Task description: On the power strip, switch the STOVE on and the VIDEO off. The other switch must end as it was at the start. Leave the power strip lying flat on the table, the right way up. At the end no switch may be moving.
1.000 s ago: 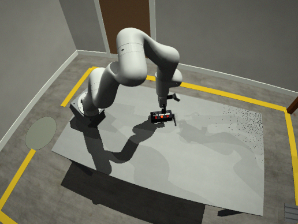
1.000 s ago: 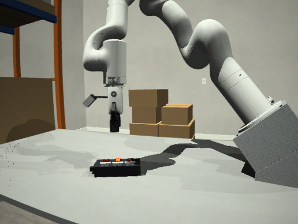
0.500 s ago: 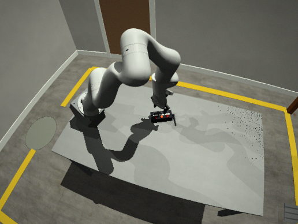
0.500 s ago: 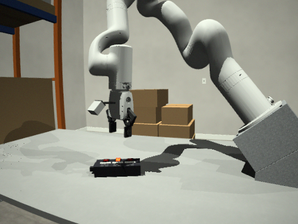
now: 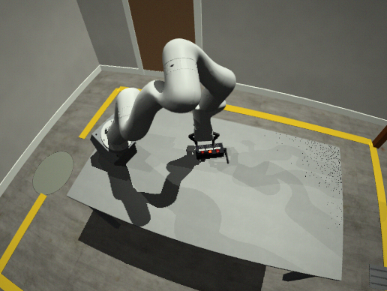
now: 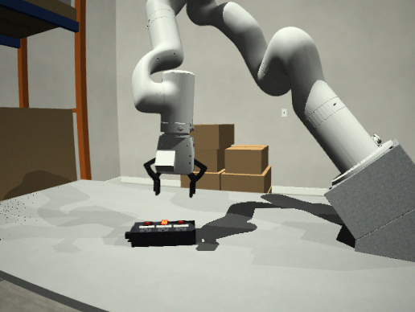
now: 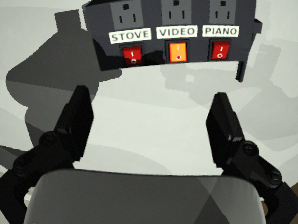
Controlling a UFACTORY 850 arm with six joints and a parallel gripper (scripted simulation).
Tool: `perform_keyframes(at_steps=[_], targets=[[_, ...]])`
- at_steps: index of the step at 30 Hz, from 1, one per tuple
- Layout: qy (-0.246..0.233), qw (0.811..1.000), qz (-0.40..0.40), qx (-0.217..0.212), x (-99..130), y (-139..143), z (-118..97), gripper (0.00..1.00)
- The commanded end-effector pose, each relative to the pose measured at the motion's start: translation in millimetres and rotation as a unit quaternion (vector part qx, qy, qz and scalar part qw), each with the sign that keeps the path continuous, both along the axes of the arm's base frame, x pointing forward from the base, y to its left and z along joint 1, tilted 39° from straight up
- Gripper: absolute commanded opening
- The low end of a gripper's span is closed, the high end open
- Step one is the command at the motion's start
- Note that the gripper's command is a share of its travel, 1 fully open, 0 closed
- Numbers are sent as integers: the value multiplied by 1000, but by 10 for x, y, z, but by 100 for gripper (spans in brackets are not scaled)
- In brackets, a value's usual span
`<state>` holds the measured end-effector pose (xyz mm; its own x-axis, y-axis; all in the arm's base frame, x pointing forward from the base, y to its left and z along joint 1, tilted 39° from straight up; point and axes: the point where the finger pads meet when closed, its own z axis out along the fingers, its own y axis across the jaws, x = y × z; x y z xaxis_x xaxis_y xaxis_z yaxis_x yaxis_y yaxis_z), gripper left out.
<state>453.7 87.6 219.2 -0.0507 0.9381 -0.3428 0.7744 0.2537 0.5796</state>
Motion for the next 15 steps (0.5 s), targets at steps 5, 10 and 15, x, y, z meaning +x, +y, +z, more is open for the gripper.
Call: perform_keyframes(at_steps=[5, 10, 15], targets=[[51, 982, 142, -116, -18, -22, -114, 100], [81, 942, 254, -203, -32, -31, -167, 100], [106, 892, 344, -274, -39, -35, -194, 100]])
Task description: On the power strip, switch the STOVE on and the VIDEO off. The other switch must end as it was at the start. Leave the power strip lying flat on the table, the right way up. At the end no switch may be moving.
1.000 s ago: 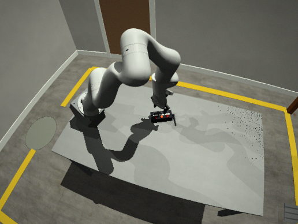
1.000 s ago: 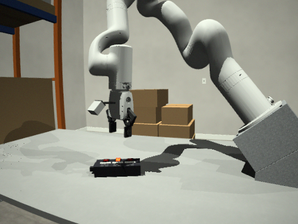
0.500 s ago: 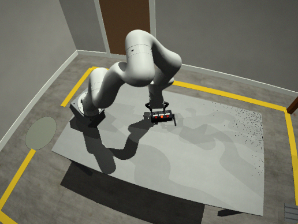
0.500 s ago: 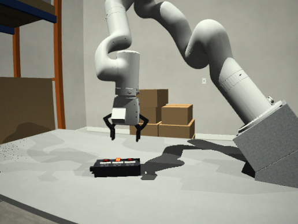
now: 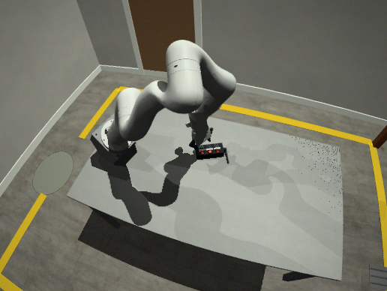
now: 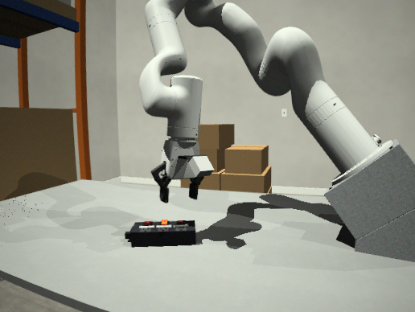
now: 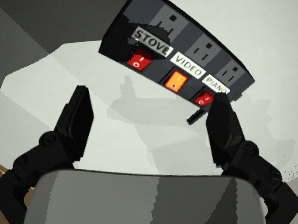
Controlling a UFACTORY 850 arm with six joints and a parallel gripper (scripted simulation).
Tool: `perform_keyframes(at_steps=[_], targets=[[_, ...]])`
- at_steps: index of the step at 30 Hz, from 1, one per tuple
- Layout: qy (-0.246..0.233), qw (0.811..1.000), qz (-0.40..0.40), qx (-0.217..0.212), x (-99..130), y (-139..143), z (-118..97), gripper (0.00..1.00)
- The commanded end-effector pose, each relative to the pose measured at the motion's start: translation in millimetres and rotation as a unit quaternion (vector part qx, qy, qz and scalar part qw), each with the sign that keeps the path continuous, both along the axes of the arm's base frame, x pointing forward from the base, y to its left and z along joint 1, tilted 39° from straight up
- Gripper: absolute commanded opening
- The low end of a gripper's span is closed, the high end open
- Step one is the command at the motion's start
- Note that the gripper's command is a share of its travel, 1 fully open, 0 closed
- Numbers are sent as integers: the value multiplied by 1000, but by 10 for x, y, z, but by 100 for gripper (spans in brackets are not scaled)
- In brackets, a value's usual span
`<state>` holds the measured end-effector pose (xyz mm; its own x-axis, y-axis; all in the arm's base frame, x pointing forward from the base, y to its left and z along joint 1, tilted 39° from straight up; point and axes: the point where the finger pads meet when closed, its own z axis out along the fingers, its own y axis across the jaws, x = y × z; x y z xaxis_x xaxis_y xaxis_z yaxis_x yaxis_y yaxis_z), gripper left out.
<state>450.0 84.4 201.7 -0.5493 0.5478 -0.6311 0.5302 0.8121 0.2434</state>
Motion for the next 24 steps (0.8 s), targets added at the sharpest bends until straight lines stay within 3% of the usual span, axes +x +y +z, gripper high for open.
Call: perform_keyframes(at_steps=[1, 5, 7, 8, 9, 10, 17, 24], targets=[[41, 990, 99, -89, -3, -3, -22, 100], [63, 972, 172, -149, -4, -3, -27, 100], [63, 972, 172, -149, -4, -3, -27, 100], [79, 953, 222, -191, -4, -3, -27, 100], [84, 947, 235, -202, -4, -3, -27, 100], [88, 942, 246, -212, -4, -3, -27, 0], [140, 881, 336, -302, -4, -3, -27, 0], [140, 881, 336, -303, -4, -3, -27, 0]])
